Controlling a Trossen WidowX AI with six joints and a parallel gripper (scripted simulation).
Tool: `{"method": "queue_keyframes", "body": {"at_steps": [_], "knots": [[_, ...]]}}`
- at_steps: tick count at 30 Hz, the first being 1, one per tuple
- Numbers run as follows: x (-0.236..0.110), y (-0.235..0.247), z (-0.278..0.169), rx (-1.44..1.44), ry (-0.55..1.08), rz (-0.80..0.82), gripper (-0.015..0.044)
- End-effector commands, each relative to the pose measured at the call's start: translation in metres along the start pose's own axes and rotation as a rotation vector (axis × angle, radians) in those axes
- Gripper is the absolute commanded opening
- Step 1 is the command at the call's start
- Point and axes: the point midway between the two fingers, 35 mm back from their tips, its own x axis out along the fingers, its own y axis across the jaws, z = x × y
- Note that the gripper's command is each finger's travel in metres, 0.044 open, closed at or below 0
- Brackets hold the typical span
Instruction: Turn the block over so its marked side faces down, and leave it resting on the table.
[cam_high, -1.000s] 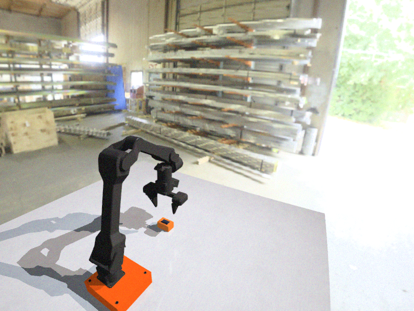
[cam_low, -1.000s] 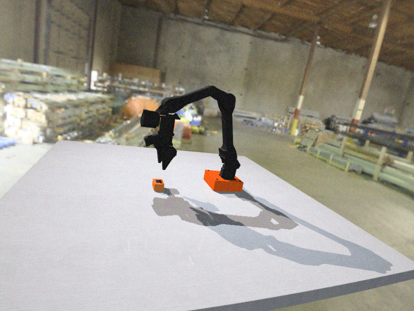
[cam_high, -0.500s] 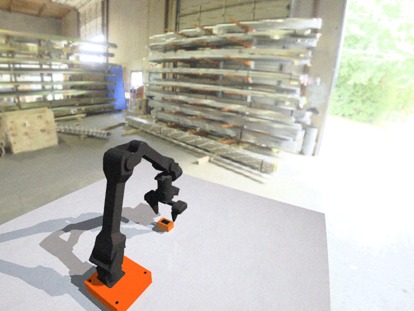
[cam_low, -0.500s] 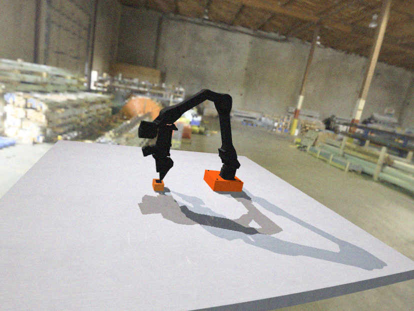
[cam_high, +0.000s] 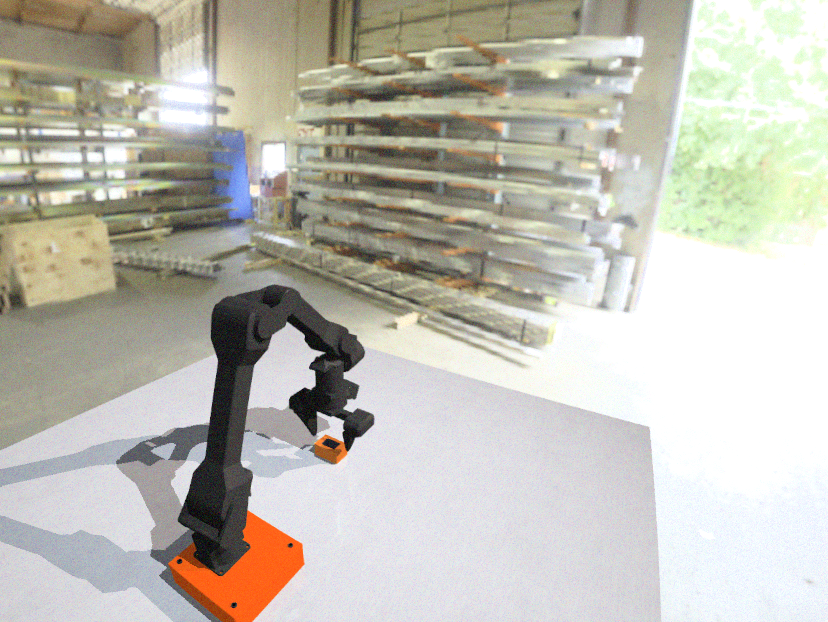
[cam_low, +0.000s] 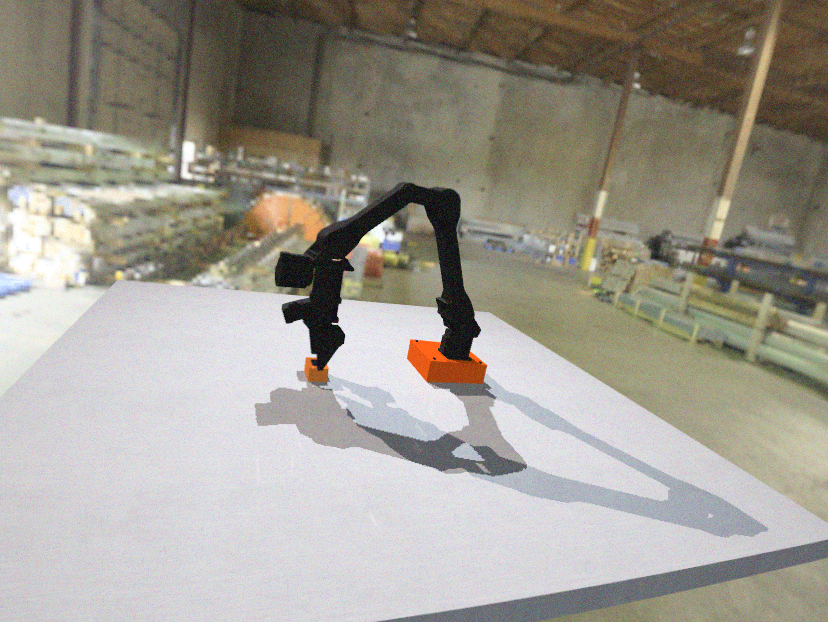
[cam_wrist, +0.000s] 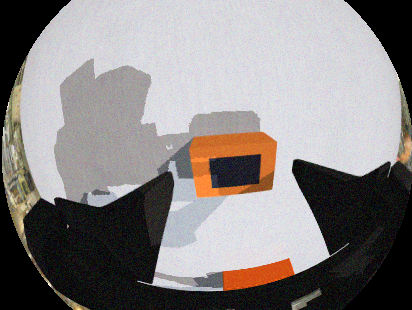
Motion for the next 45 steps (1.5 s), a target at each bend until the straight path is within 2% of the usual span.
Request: {"method": "queue_keyframes", "body": {"at_steps": [1, 9, 15, 36, 41, 45], "knots": [[0.009, -0.001, -0.002, 0.004, 0.008, -0.005, 0.0440], [0.020, -0.001, -0.002, 0.004, 0.008, -0.005, 0.0440], [0.020, -0.001, -0.002, 0.004, 0.008, -0.005, 0.0282], [0.020, -0.001, -0.002, 0.004, 0.008, -0.005, 0.0142], [-0.006, -0.001, -0.002, 0.004, 0.008, -0.005, 0.0011], [-0.011, -0.001, -0.002, 0.004, 0.008, -0.005, 0.0000]]}}
